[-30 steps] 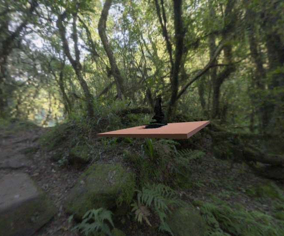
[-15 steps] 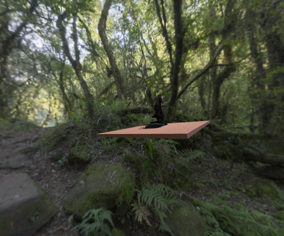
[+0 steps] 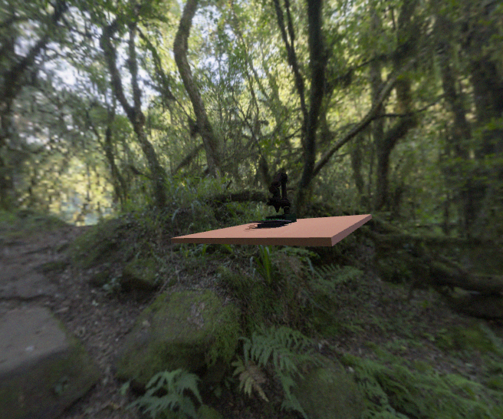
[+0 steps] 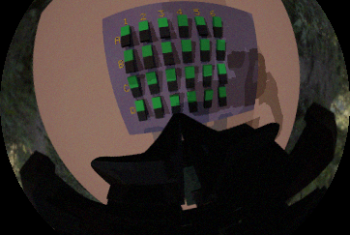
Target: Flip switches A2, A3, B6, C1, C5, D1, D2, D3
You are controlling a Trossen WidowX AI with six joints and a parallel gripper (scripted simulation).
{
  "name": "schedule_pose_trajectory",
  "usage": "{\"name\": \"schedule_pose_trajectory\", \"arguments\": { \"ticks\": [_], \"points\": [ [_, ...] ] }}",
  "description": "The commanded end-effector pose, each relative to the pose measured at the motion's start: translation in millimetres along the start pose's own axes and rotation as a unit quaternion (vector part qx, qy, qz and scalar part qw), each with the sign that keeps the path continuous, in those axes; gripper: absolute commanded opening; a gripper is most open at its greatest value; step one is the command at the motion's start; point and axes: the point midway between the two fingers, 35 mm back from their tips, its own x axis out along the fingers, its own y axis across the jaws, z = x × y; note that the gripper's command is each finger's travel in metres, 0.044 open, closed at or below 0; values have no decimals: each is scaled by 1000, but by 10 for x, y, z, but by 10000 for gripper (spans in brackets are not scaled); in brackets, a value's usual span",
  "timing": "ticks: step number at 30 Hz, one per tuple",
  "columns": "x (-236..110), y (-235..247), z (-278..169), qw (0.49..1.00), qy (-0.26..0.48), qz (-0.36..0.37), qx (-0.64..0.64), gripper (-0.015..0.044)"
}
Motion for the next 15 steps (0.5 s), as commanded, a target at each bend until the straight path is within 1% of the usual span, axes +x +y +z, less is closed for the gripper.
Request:
{"name": "schedule_pose_trajectory", "arguments": {
  "ticks": [1,3,7,10,15],
  "points": [
    [239,-21,-19,1000,13,2,-4,0],
    [316,-22,-23,1000,16,2,-4,0],
    [316,-22,-23,1000,16,2,-4,0],
    [403,-22,-25,1000,16,2,-4,0],
    [431,-22,-25,1000,16,2,-4,0]
  ]
}}
